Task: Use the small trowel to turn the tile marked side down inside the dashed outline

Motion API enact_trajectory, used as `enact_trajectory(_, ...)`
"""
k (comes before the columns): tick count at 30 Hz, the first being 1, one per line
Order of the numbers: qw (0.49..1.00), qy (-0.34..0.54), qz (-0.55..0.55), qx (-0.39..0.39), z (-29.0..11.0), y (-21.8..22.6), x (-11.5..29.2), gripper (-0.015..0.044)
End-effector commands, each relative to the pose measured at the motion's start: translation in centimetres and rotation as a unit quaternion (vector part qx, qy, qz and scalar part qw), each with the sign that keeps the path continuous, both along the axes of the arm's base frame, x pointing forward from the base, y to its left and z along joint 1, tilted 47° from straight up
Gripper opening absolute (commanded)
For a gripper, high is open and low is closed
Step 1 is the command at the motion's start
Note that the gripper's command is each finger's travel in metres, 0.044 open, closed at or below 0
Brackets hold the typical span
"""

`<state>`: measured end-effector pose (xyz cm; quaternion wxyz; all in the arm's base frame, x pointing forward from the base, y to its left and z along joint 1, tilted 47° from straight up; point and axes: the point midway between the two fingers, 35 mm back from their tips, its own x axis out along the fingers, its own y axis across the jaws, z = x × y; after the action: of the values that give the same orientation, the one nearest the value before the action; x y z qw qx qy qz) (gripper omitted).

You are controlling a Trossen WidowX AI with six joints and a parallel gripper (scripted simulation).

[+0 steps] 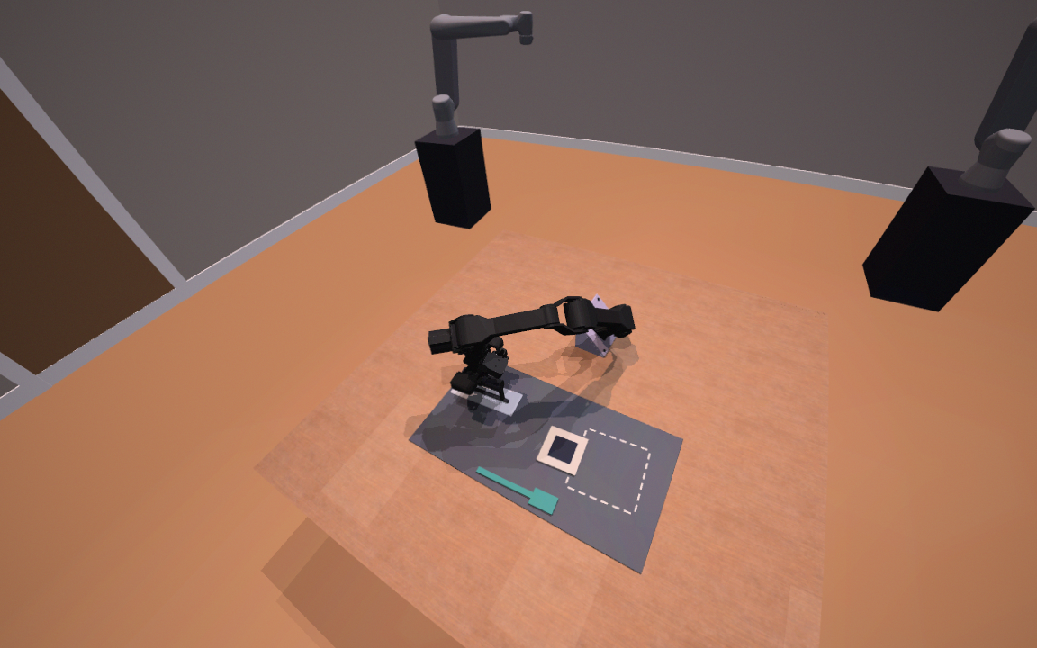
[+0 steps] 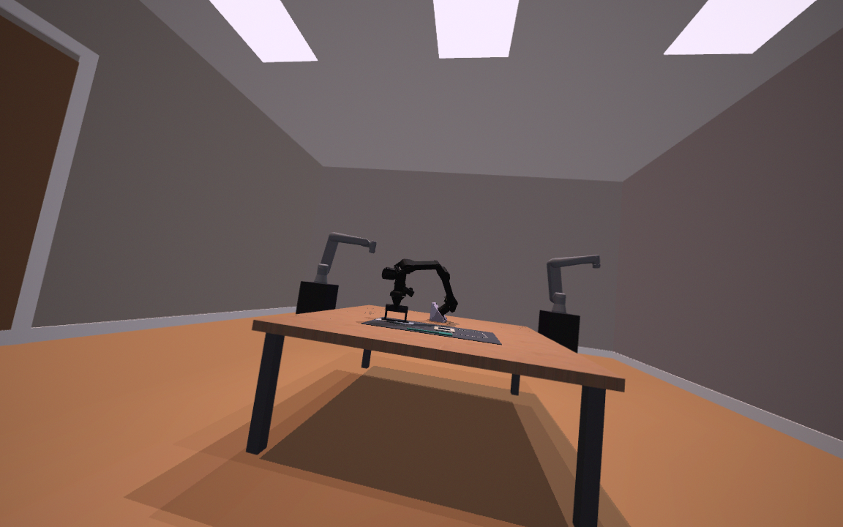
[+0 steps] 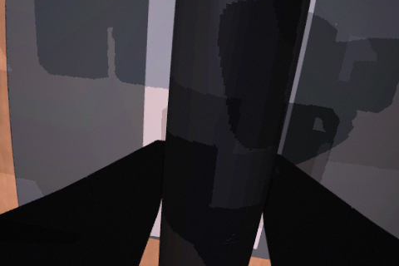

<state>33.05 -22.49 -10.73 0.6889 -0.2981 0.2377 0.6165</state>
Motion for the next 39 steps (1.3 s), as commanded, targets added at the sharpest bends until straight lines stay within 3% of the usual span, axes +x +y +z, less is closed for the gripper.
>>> enact_trajectory(1,1.000,0.001,-0.002,0.002,0.00,0.09,0.01,0.0130)
enact_trajectory(18,1.000,0.002,-0.004,0.003,0.00,0.09,0.01,0.0130)
enact_trajectory(34,0.975,0.158,-0.156,0.031,0.00,0.09,0.01,0.0130)
enact_trajectory(39,0.972,0.165,-0.163,0.032,0.00,0.09,0.01,0.0130)
